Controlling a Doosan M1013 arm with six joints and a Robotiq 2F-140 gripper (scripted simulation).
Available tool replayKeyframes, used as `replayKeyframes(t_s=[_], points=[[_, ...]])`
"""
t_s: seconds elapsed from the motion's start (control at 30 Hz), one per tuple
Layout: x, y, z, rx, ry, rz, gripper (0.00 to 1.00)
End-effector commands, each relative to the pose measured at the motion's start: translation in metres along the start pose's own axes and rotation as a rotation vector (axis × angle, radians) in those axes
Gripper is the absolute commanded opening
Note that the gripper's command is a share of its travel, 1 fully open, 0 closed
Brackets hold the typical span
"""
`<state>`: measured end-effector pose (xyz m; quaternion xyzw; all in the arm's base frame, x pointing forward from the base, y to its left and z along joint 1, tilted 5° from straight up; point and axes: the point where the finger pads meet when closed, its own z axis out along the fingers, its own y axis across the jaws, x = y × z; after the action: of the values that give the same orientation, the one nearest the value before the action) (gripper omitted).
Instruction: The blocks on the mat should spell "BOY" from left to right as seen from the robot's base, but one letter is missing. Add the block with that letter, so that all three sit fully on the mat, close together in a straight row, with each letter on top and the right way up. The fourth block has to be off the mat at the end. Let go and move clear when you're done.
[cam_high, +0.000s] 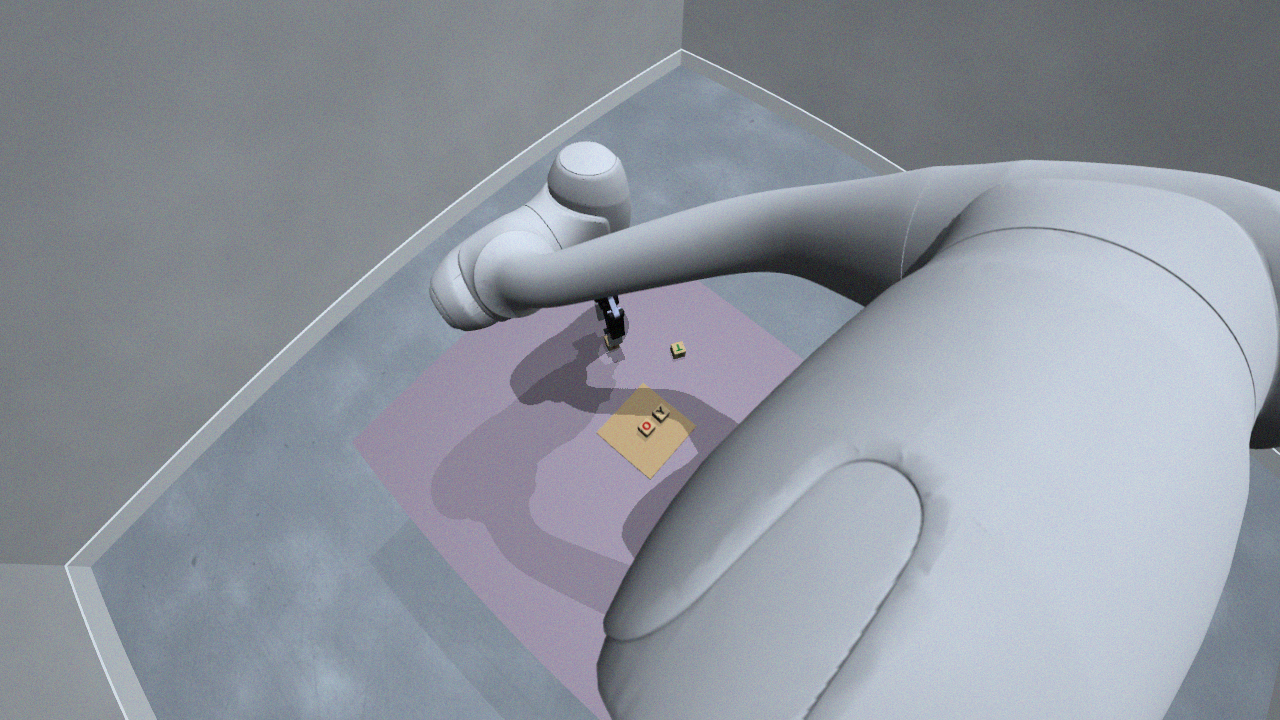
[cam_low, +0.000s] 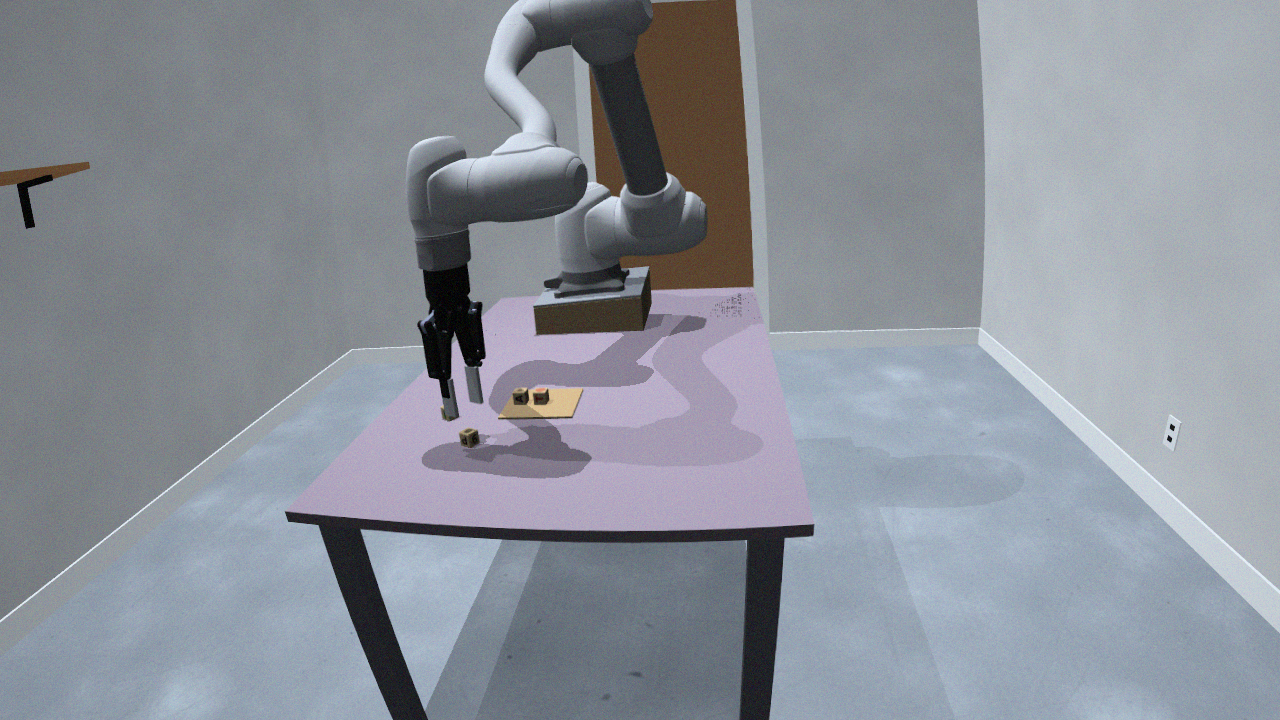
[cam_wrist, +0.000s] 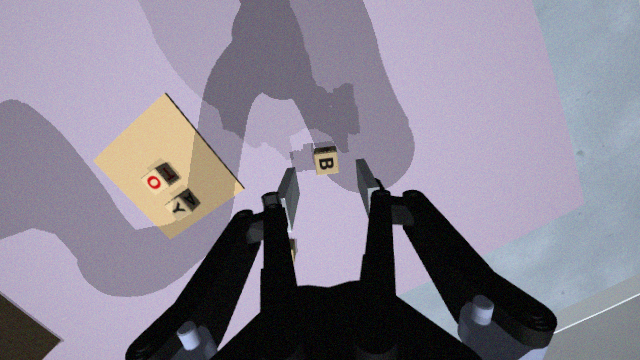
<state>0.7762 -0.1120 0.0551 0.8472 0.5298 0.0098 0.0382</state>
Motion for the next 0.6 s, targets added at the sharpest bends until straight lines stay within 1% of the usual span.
replayKeyframes(t_s=[0.0, 0.4, 0.57], points=[[0.000, 0.000, 0.002, 0.000, 0.000, 0.000, 0.37], [0.000, 0.000, 0.020, 0.000, 0.000, 0.000, 0.37], [0.000, 0.000, 0.024, 0.000, 0.000, 0.000, 0.37]])
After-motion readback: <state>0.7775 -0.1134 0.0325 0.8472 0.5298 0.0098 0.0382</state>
